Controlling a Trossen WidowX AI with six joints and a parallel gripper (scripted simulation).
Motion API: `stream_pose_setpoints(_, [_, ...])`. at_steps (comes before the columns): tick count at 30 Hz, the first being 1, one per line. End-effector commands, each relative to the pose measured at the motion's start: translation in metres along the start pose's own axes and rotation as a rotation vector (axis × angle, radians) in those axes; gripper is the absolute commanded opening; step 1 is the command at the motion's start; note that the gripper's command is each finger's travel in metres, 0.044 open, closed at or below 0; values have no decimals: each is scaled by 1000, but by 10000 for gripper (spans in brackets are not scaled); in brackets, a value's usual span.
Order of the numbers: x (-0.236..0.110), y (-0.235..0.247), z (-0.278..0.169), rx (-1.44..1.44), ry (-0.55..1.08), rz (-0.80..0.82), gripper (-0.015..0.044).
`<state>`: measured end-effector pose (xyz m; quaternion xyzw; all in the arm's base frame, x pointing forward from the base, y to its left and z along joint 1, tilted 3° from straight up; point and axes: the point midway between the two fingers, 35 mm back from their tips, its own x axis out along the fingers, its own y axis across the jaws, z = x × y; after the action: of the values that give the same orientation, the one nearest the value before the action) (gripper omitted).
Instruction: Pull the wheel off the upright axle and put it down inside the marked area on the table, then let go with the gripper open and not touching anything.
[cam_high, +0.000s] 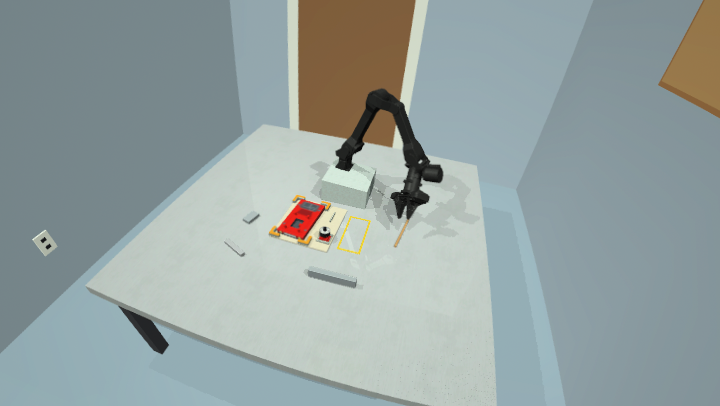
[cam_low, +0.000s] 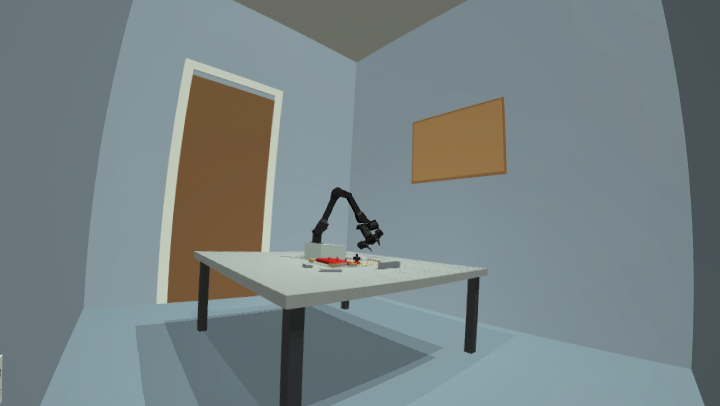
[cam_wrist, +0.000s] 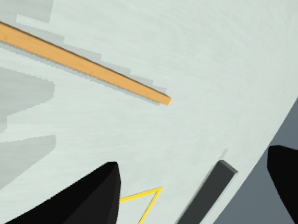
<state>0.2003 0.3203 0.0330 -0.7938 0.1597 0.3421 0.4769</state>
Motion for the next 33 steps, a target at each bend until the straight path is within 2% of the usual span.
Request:
stream_pose_setpoints(1, [27,-6,-32,219,32,127,300])
stream_pose_setpoints(12, [79,-3,-159,927,203,478,300])
stream_pose_setpoints(24, [81,22,-285,1827,418,782,300])
stream_pose_setpoints(27, [78,26,-299,1944,445,815,300])
stream_pose_setpoints(33, [80,23,-298,1944,445,815,300])
